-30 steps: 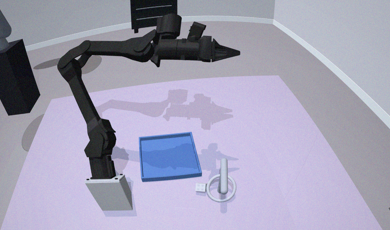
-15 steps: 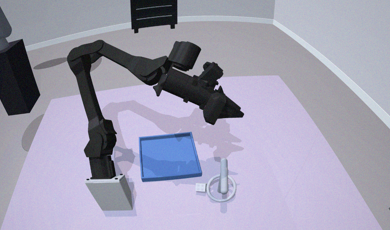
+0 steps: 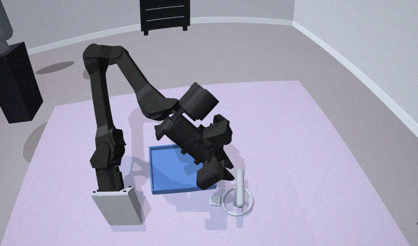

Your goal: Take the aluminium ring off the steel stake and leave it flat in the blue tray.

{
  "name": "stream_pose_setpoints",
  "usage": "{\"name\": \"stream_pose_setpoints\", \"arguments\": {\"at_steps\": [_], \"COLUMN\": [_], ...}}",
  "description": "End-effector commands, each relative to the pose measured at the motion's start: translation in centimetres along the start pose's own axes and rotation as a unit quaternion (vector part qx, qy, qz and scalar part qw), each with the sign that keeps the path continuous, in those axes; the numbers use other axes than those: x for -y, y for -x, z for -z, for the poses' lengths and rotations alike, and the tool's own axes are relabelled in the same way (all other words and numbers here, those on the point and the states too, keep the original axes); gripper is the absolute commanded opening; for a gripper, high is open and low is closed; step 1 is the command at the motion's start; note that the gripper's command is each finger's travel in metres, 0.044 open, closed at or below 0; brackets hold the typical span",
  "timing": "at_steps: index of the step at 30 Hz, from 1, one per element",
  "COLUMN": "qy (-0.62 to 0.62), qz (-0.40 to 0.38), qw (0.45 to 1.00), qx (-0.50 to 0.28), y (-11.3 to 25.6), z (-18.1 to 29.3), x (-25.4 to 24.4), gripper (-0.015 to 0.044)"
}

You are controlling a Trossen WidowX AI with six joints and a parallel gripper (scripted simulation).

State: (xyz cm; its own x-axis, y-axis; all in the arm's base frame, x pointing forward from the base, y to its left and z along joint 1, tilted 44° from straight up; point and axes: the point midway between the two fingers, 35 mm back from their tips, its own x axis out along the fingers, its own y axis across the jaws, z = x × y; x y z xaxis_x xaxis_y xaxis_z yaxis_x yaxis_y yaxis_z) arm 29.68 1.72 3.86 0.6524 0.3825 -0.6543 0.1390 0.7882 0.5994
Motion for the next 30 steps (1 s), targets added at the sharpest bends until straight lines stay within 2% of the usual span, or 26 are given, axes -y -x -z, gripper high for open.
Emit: {"name": "stream_pose_setpoints", "arguments": {"at_steps": [1,7,30], "qy": [-0.026,-0.063,-0.064], "qz": [-0.013,-0.025,-0.025], "qw": [0.998,0.99,0.99], "qx": [-0.053,-0.12,-0.122], "y": [-0.8,-1.4,-3.9], "z": [3.6,8.1,8.7], "x": [0.5,0.9,0.7], "gripper": [0.02,0.02,0.02]}}
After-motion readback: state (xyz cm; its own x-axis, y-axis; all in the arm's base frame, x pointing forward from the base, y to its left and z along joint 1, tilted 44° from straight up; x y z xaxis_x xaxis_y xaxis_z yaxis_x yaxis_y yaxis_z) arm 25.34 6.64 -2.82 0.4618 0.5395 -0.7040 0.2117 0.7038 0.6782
